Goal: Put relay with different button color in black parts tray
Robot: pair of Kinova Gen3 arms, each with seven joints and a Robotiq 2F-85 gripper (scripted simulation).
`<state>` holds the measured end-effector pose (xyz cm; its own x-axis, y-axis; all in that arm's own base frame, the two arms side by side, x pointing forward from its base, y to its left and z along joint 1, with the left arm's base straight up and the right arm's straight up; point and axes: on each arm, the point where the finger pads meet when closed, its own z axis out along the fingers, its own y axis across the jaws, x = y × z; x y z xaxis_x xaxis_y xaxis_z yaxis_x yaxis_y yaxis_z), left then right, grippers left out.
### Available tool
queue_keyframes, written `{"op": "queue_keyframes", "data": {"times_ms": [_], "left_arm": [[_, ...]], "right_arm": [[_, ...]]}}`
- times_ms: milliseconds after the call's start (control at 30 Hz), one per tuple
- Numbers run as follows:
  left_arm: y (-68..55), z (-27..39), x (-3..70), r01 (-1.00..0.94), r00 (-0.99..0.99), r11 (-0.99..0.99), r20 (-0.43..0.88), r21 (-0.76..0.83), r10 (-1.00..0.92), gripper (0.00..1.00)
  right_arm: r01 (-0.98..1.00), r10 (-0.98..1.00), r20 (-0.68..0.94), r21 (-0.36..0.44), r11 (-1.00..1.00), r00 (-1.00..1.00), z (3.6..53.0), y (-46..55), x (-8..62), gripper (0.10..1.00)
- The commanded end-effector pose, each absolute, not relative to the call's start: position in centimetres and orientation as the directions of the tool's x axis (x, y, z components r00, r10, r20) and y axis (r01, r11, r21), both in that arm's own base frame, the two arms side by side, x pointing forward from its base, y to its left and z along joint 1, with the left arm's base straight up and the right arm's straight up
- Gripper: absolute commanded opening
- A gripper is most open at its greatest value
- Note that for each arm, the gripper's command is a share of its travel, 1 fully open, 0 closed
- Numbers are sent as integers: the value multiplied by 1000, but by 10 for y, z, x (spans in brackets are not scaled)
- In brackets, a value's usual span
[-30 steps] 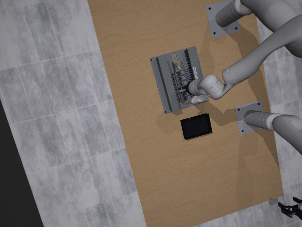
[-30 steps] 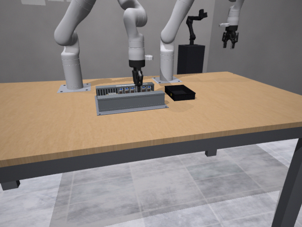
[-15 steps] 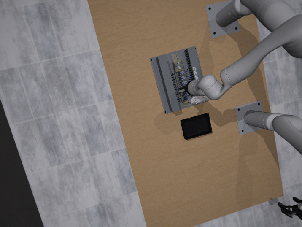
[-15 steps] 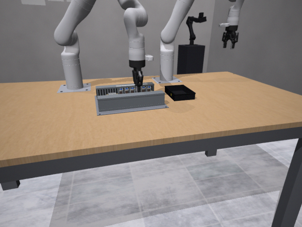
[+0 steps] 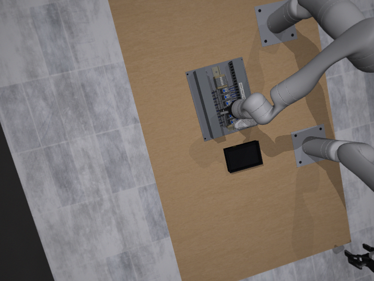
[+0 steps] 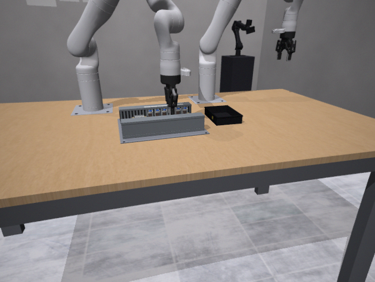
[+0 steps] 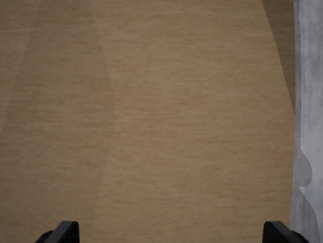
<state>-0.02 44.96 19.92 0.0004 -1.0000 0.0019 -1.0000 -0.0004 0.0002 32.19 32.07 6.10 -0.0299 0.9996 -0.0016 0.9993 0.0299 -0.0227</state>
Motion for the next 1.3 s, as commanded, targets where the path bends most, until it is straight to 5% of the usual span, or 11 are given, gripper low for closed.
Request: {"op": "queue_keyframes", "data": {"times_ms": [0,1267], "left_arm": [[450,200,0,-1000,0,0,0,0,-1000,1000],[450,200,0,-1000,0,0,0,0,-1000,1000]], "right_arm": [[999,1000,0,-27,30,-30,62,321,322,99],[997,1000,0,-77,30,-30,62,321,324,99]]}}
